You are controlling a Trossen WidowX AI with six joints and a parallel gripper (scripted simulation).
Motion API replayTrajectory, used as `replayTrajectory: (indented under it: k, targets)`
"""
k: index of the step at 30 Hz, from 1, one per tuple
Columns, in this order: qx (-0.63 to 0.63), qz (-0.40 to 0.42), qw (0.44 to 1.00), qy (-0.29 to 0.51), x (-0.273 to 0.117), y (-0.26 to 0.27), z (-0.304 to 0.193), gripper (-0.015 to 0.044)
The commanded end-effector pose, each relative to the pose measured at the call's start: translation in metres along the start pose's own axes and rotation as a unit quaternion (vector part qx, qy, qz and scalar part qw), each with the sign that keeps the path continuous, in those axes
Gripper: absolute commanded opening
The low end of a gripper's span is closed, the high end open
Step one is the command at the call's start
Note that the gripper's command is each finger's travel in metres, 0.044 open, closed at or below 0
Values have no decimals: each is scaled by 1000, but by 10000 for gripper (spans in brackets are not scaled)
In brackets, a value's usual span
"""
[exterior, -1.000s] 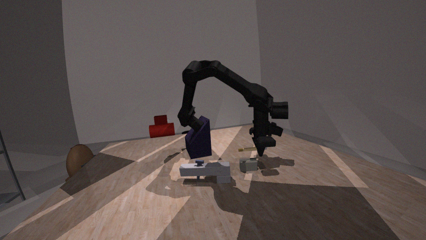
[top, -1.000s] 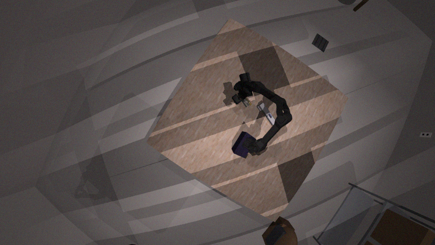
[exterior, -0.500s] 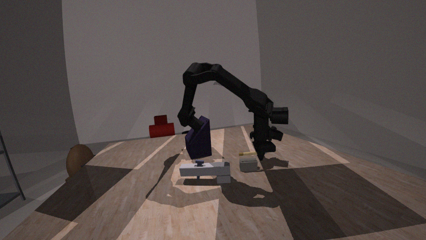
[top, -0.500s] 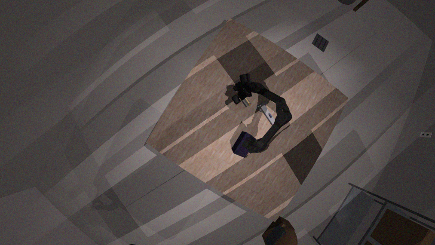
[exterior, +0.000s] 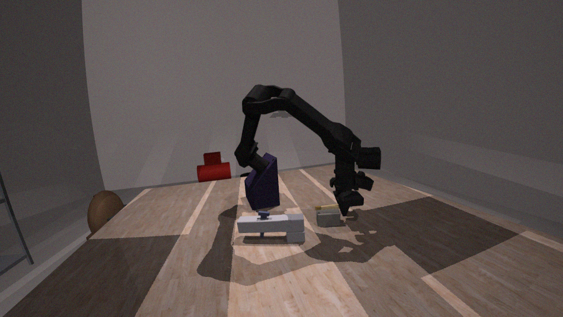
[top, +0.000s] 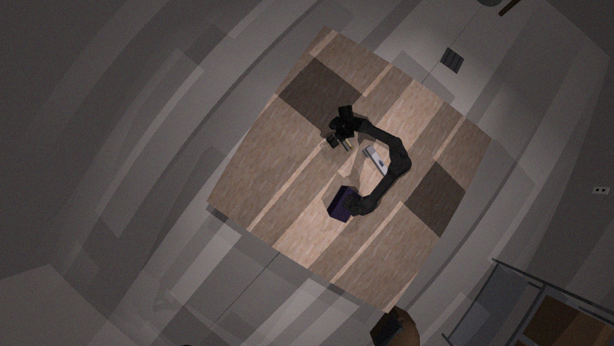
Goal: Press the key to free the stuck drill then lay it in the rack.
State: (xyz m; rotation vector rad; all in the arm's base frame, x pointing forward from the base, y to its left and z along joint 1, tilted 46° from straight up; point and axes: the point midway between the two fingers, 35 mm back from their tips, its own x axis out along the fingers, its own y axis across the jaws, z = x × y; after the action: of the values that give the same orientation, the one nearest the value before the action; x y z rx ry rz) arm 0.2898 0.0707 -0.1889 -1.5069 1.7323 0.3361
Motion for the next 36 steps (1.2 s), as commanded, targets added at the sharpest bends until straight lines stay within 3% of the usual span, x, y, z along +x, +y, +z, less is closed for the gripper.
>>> replayTrajectory:
  k: [1,23,36]
  targets:
    - [-3,-1,1000,3,6,0,-1,0]
    - [-3,-1,1000,4,24,1,-2,0]
    - [-3,-3,1000,-3,17,1,2,341]
